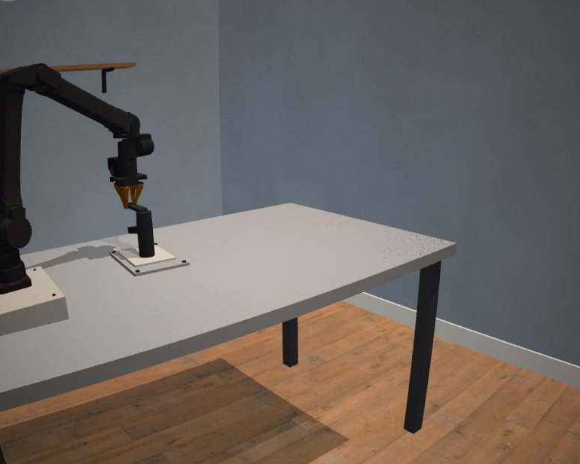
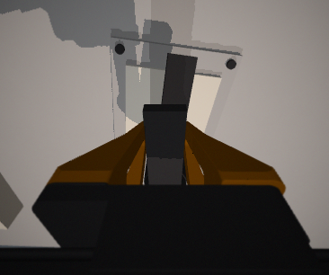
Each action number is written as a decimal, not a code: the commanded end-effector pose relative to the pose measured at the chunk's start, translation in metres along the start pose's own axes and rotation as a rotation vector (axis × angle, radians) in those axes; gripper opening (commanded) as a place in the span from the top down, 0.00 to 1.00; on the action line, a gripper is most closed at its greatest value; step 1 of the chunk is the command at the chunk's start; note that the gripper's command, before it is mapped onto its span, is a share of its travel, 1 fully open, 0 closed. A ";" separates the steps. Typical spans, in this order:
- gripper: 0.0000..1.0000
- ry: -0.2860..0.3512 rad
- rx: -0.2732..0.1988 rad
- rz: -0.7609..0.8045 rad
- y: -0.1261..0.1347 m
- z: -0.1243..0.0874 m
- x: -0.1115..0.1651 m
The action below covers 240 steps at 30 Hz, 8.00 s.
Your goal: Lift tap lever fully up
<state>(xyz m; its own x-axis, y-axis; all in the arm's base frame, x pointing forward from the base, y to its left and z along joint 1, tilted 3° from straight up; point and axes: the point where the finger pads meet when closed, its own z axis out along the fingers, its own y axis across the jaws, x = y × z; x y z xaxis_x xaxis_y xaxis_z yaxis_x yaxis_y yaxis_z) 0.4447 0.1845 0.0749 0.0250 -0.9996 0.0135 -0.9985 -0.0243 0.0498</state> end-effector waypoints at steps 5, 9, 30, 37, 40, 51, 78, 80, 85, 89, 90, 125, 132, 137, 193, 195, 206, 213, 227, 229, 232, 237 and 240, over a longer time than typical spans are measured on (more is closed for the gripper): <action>1.00 -0.015 0.065 0.053 -0.016 -0.059 0.015; 1.00 -0.015 0.066 0.053 -0.017 -0.060 0.015; 1.00 -0.015 0.066 0.054 -0.017 -0.060 0.014; 1.00 -0.015 0.066 0.053 -0.017 -0.064 0.017; 1.00 -0.014 0.066 0.050 -0.016 -0.067 0.019; 1.00 -0.012 0.067 0.042 -0.015 -0.084 0.036; 1.00 -0.013 0.067 0.054 -0.015 -0.085 0.039; 1.00 -0.013 0.067 0.054 -0.015 -0.085 0.039; 1.00 -0.013 0.067 0.054 -0.015 -0.085 0.039; 1.00 -0.013 0.067 0.054 -0.015 -0.085 0.039; 1.00 -0.013 0.067 0.054 -0.015 -0.085 0.039; 1.00 -0.012 0.068 0.054 -0.014 -0.088 0.043; 1.00 -0.012 0.068 0.054 -0.014 -0.088 0.043; 1.00 -0.012 0.068 0.046 -0.014 -0.090 0.046; 0.39 -0.009 0.045 0.023 -0.016 -0.074 0.035; 0.39 -0.009 0.047 0.023 -0.016 -0.075 0.035; 0.39 -0.011 0.052 0.024 -0.016 -0.077 0.035; 0.39 -0.011 0.052 0.024 -0.016 -0.077 0.035; 0.39 -0.011 0.053 0.024 -0.016 -0.077 0.035; 0.39 -0.011 0.053 0.024 -0.016 -0.077 0.035; 0.39 -0.011 0.053 0.024 -0.016 -0.077 0.035; 0.39 -0.011 0.053 0.024 -0.016 -0.077 0.035; 0.39 -0.011 0.053 0.024 -0.016 -0.077 0.035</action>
<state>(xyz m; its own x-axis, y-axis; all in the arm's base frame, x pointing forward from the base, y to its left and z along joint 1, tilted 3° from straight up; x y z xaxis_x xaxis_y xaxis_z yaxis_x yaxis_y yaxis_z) 0.4409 0.1376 0.1282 -0.0078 -0.9996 0.0275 -0.9979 0.0095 0.0638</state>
